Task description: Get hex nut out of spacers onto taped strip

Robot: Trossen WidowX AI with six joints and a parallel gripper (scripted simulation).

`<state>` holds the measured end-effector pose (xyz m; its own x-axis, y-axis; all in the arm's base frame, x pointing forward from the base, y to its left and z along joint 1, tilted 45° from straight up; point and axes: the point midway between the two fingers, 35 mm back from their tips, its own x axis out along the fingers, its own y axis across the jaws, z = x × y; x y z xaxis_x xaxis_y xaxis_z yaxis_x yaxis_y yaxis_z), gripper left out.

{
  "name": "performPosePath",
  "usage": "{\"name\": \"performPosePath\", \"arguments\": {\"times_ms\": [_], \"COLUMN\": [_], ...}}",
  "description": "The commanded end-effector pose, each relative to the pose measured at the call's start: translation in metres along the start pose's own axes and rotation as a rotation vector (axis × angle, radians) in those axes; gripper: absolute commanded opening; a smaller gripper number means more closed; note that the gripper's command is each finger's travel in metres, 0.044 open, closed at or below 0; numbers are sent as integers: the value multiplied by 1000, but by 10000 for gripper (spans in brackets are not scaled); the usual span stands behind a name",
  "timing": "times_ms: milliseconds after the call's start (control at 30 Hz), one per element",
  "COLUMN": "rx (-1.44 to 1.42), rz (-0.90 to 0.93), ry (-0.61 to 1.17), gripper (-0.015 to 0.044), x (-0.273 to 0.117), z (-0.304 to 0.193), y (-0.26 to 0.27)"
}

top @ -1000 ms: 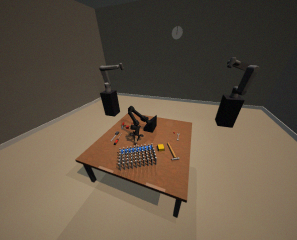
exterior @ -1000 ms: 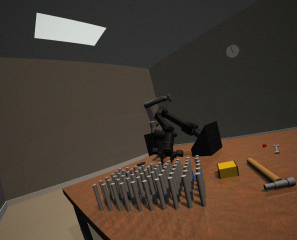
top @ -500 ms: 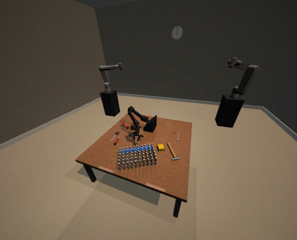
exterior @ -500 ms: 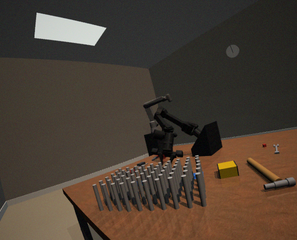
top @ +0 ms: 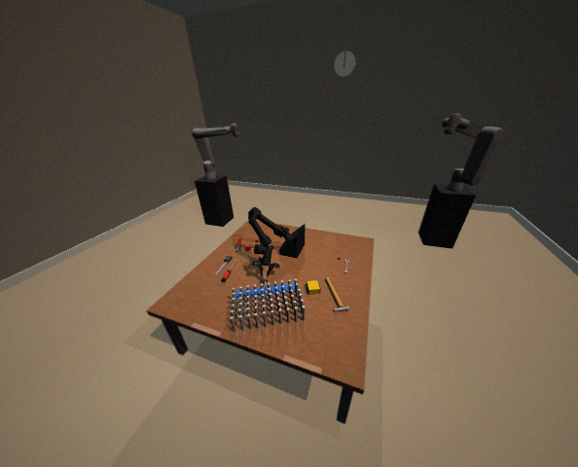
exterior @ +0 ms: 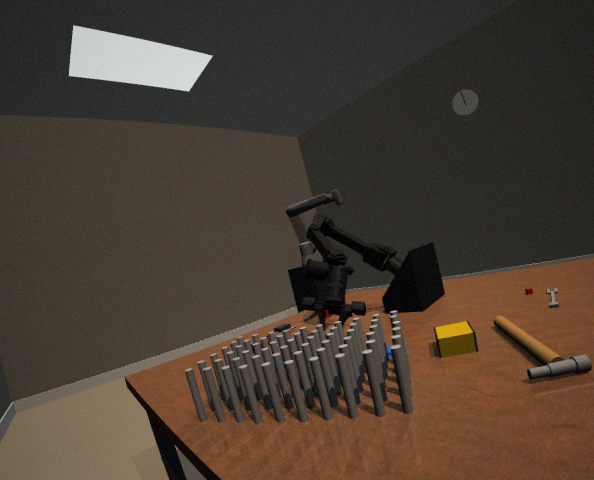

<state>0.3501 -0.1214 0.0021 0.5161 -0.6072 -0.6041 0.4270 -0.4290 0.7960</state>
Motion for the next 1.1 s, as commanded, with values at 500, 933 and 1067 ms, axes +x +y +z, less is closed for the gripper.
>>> {"name": "performPosePath", "arguments": {"times_ms": [500, 933, 1067], "rx": [6, 6, 6], "rz": [-2, -3, -3], "ry": [1, 2, 2], "gripper": [0, 0, 0], "x": [8, 12, 13], "z": [-13, -21, -23], "y": [-1, -1, -1]}}
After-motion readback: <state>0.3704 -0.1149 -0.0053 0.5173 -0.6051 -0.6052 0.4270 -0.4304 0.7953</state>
